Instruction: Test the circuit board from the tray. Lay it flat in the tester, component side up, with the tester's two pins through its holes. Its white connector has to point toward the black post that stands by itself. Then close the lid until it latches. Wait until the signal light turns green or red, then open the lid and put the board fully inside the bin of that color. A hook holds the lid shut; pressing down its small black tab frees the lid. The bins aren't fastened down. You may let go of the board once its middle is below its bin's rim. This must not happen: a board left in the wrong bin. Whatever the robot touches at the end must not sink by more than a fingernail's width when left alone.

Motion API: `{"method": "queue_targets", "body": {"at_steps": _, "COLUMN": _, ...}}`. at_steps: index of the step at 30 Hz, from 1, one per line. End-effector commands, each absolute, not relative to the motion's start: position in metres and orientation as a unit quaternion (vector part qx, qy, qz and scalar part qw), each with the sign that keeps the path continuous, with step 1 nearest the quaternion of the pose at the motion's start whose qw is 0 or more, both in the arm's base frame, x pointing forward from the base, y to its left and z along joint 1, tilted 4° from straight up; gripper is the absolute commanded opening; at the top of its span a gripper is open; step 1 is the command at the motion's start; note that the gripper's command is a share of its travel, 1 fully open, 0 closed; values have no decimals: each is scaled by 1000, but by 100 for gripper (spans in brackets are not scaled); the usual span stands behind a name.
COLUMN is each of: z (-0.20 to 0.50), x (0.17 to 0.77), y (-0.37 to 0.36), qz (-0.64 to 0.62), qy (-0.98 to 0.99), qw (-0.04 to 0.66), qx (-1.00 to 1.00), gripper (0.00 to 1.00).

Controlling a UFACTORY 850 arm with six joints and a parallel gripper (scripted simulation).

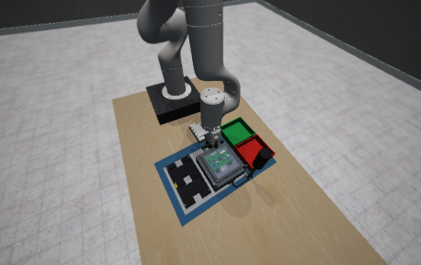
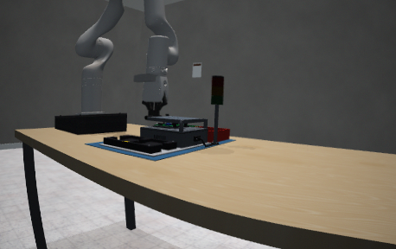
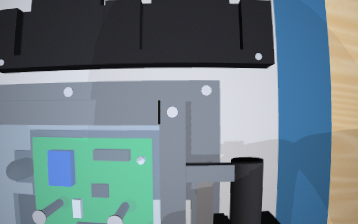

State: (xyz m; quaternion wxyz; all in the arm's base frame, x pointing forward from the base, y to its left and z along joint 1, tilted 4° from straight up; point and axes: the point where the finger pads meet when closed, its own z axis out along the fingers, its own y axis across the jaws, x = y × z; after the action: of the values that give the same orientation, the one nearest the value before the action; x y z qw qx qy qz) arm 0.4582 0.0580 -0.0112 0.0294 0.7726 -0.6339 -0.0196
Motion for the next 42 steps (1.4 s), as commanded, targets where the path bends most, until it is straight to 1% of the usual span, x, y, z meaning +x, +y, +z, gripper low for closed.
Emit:
{"method": "queue_targets", "body": {"at_steps": 1, "z": -13, "x": 459, "y": 58, "qz": -19, "qy": -634, "qw": 29, "qx": 773, "gripper": 0}}
{"method": "queue_targets", "body": {"at_steps": 16, "z": -13, "x": 459, "y": 58, "qz": -19, "qy": -634, "qw": 29, "qx": 773, "gripper": 0}}
{"method": "queue_targets", "body": {"at_steps": 17, "z": -13, "x": 459, "y": 58, "qz": -19, "qy": -634, "qw": 29, "qx": 773, "gripper": 24}}
{"method": "queue_targets", "body": {"at_steps": 42, "z": -13, "x": 459, "y": 58, "qz": -19, "qy": -634, "qw": 29, "qx": 773, "gripper": 24}}
